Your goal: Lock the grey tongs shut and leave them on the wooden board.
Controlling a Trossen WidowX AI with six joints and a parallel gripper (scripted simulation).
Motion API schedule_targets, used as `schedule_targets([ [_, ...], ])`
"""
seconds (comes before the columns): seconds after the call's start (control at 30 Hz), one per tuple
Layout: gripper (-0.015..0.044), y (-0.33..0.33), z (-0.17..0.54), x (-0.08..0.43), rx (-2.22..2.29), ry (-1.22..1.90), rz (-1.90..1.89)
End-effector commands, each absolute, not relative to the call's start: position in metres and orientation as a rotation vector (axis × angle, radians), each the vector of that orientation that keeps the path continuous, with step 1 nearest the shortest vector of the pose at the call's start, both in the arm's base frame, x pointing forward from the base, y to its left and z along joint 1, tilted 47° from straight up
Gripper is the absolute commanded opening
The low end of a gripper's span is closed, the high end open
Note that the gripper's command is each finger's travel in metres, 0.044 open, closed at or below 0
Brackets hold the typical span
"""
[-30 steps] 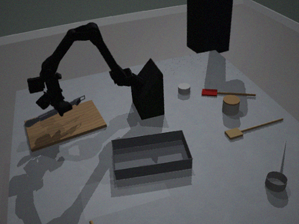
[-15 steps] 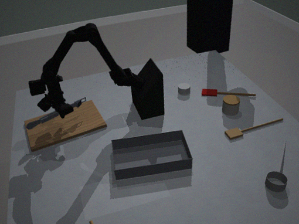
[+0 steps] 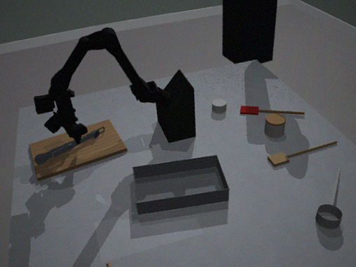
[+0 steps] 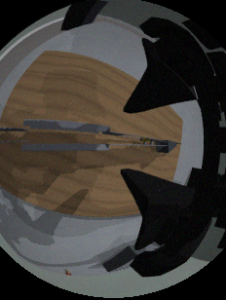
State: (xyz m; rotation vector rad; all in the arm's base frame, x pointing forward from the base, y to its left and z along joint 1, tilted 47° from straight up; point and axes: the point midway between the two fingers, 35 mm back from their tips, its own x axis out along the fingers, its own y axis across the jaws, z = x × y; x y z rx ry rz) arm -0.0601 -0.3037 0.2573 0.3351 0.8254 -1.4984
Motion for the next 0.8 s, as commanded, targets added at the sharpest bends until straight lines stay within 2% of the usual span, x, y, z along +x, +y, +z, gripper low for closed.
schedule_targets([
  [0.0,0.0401,-0.304,0.258,-0.06,0.334,0.825,-1.499],
  [0.07,0.044,-0.304,0.258,-0.06,0.334,0.825,-1.499],
  [0.23,0.044,-0.289,0.256,-0.065,0.338,0.831,-1.497],
  [0.43,0.044,-0.218,0.24,-0.076,0.353,0.85,-1.489],
  [0.63,0.044,-0.154,0.209,-0.06,0.348,0.842,-1.496],
  [0.77,0.044,-0.142,0.2,-0.054,0.342,0.839,-1.501],
])
